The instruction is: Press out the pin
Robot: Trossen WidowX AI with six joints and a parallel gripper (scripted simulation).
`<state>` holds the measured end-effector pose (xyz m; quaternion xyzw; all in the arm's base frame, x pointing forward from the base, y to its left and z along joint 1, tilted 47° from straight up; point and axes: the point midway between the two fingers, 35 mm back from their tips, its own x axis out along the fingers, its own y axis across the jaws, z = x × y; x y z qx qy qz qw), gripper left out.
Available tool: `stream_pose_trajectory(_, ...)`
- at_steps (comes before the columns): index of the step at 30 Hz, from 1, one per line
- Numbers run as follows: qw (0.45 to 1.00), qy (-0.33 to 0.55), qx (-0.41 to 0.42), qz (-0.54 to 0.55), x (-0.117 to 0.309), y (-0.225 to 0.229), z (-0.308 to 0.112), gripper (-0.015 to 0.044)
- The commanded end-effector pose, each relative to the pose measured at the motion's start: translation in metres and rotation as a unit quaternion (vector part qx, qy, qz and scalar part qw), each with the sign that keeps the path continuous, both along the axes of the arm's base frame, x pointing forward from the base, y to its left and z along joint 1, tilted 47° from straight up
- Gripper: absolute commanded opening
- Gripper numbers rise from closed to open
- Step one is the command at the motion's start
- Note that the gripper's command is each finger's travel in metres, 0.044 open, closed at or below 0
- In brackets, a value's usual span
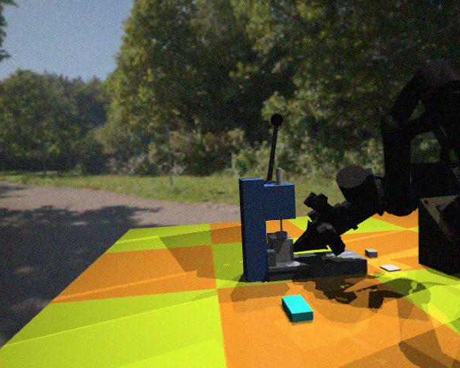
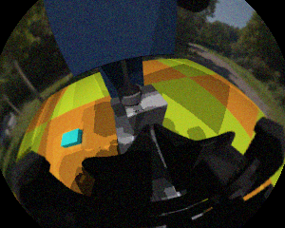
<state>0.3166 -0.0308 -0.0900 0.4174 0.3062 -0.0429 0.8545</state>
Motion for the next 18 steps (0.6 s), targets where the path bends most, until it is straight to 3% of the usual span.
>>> stream_pose_trajectory(1,1.000,-0.002,-0.001,0.002,-0.003,-0.003,0.005,0.0030)
stream_pose_trajectory(9,1.000,-0.017,-0.006,-0.004,-0.046,-0.031,0.053,0.0030)
stream_pose_trajectory(18,0.998,-0.030,0.000,0.051,-0.032,-0.021,0.032,0.0030)
